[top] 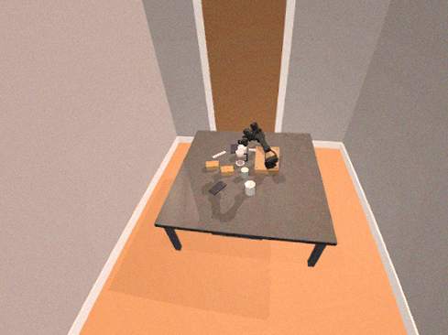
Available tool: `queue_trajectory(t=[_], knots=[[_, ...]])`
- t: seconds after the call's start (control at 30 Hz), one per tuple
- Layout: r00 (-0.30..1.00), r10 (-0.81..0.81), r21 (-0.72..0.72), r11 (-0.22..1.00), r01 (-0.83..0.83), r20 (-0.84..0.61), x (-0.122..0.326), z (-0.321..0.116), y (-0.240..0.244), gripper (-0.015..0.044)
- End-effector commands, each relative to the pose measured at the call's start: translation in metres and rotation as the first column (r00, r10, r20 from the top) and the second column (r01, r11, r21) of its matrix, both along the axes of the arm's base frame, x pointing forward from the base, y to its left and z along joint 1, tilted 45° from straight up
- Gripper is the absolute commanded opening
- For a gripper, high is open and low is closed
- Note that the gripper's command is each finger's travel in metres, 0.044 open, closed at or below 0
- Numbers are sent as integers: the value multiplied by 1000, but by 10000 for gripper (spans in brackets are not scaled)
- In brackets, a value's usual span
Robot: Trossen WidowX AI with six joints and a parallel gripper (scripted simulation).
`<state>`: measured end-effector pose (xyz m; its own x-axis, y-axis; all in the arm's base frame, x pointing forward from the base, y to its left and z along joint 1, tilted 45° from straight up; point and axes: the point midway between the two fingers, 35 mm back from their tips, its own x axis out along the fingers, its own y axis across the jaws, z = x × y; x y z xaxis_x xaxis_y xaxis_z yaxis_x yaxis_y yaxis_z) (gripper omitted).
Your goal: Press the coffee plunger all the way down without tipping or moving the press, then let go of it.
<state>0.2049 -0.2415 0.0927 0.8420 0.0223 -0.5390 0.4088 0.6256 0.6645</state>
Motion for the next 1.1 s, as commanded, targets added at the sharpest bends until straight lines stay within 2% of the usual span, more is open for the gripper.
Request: queue_trajectory(t=[0.0,0.3,0.7,1.07], knots=[[1000,-5,10,1000,5,-6,5,-6,1,440],[1000,-5,10,1000,6,-3,15,-12,3,440],[1000,-5,10,1000,6,-3,15,-12,3,125],[1000,-5,10,1000,5,-3,15,-12,3,123]])
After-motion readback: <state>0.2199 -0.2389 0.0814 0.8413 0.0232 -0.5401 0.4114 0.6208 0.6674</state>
